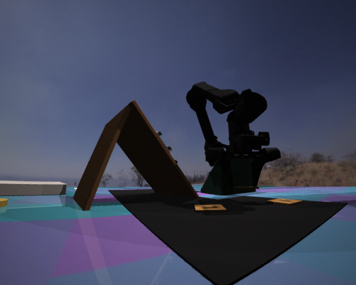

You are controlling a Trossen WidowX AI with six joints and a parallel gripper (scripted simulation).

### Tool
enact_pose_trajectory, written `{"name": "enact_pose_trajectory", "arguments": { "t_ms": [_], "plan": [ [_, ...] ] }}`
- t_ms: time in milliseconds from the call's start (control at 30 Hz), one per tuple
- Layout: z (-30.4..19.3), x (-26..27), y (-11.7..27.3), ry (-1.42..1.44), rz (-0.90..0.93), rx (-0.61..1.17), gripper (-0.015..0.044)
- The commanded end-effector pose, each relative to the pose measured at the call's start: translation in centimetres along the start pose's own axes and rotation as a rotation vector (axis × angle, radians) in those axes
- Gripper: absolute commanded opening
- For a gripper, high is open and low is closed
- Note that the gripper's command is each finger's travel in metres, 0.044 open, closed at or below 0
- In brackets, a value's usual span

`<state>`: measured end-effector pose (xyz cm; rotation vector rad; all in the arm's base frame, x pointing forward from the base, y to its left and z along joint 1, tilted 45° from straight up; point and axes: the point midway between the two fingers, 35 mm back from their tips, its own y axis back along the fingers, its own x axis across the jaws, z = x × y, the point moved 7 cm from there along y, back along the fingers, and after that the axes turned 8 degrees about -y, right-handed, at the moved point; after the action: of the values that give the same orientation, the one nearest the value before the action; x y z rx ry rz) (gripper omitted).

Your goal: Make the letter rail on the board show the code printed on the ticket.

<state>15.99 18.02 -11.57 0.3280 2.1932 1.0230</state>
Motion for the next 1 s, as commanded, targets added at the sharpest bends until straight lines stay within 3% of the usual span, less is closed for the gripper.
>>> {"name": "enact_pose_trajectory", "arguments": {
  "t_ms": [0, 967],
  "plan": [
    [0.5, -0.8, 0.6, -0.053, -0.022, -0.072, 0.0],
    [2.9, -8.6, 9.0, -0.685, -0.2, -0.728, 0.0]
  ]
}}
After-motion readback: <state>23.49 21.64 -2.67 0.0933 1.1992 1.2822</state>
